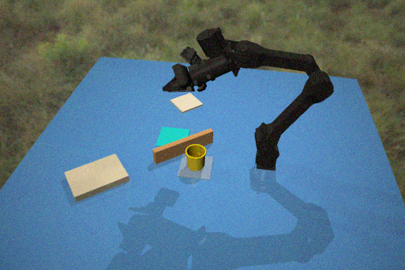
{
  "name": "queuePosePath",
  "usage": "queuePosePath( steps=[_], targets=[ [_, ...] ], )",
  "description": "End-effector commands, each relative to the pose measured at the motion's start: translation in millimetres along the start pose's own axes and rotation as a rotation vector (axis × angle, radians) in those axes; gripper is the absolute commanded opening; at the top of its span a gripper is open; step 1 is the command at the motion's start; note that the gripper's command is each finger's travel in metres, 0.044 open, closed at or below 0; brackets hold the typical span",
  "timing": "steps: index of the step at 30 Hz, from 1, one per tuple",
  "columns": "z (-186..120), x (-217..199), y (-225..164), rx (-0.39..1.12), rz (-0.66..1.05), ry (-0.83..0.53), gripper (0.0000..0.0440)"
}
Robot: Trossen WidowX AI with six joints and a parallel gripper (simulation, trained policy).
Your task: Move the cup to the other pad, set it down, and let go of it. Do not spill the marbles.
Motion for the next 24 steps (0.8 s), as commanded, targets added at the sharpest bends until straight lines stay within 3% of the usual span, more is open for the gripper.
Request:
queuePosePath(
  steps=[1,24],
  targets=[
    [2.1,1.9,-4.1,0.048,0.053,-0.020,0.0158],
    [6.1,6.1,-29.5,0.304,0.352,-0.222,0.0160]
  ],
)
Point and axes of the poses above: the point midway between the two fingers, 35 mm back from their tips, its own z axis out along the fingers, its own x axis across the jaws, y = z × x, the point moved 2 cm from there along -z, back along the fingers, and after that the axes turned 4 degrees about -z, right-handed, at the moved point
